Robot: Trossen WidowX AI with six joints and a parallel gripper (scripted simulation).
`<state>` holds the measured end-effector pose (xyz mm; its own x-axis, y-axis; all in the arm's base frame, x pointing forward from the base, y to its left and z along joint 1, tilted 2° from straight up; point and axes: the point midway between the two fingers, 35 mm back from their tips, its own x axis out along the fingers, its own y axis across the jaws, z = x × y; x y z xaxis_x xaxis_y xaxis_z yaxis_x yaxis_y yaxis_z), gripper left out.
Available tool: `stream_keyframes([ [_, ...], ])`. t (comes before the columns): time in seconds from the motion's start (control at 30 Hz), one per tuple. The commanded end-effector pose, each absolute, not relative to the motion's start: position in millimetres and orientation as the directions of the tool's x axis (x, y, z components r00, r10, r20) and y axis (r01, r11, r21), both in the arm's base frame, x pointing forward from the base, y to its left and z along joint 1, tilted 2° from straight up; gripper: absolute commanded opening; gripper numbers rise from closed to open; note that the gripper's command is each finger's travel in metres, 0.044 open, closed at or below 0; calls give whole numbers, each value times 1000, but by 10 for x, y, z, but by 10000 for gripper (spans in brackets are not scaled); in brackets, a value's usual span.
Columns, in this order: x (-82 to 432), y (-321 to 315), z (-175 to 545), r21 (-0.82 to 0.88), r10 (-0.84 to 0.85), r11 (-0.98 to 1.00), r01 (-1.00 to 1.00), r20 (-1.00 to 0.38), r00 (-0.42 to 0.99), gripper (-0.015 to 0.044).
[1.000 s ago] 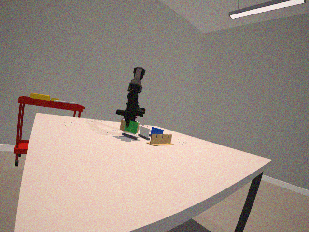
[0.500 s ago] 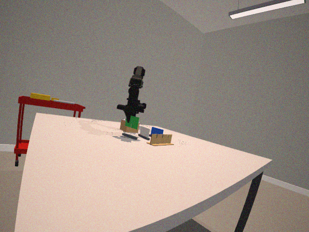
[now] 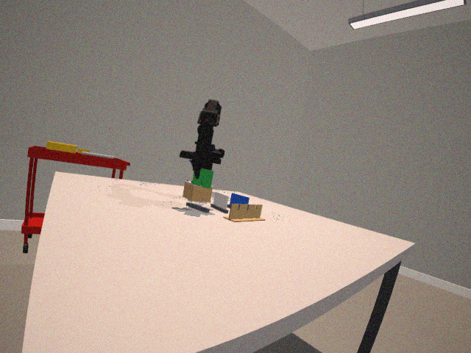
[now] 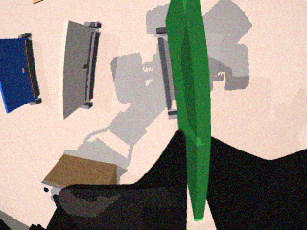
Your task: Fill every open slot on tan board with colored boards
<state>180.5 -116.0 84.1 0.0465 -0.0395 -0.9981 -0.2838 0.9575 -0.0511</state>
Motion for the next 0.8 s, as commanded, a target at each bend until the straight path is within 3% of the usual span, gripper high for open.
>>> stream_keyframes([
  [0.0,1840,-1158,877,-54,-41,959,-278,-998,51,0],
  [0.77,2276,-998,932,-58,-46,966,-253,-998,54,0],
])
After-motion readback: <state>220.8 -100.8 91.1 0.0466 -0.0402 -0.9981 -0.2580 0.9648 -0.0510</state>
